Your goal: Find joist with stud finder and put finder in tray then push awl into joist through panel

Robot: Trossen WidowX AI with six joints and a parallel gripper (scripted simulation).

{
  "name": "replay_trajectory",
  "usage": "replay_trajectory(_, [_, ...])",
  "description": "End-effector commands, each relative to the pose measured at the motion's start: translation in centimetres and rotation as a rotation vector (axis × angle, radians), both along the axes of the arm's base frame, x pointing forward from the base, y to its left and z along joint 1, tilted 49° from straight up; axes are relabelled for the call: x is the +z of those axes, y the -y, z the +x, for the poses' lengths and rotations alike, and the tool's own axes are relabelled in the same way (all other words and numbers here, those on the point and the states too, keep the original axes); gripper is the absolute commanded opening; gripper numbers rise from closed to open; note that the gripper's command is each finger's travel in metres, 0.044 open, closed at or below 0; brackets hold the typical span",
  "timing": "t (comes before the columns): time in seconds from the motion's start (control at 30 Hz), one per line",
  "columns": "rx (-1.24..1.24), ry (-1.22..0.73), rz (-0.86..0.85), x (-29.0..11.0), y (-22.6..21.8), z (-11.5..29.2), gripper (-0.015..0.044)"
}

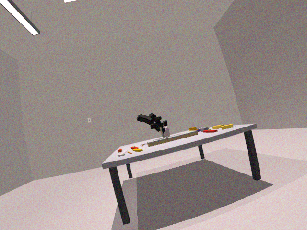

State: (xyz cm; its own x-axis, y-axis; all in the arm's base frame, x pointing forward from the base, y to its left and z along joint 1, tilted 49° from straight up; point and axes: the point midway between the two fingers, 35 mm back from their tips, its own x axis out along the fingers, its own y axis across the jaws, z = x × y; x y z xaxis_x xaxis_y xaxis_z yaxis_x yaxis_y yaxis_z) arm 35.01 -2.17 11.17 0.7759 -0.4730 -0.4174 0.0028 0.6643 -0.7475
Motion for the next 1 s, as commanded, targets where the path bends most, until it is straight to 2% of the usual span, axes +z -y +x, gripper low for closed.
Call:
replay_trajectory(0.0, [0.004,-0.011,-0.004,-0.54,0.29,-0.24,0.0000])
replay_trajectory(0.97, [-0.001,-0.002,-0.001,-0.27,0.27,-0.09,0.0000])
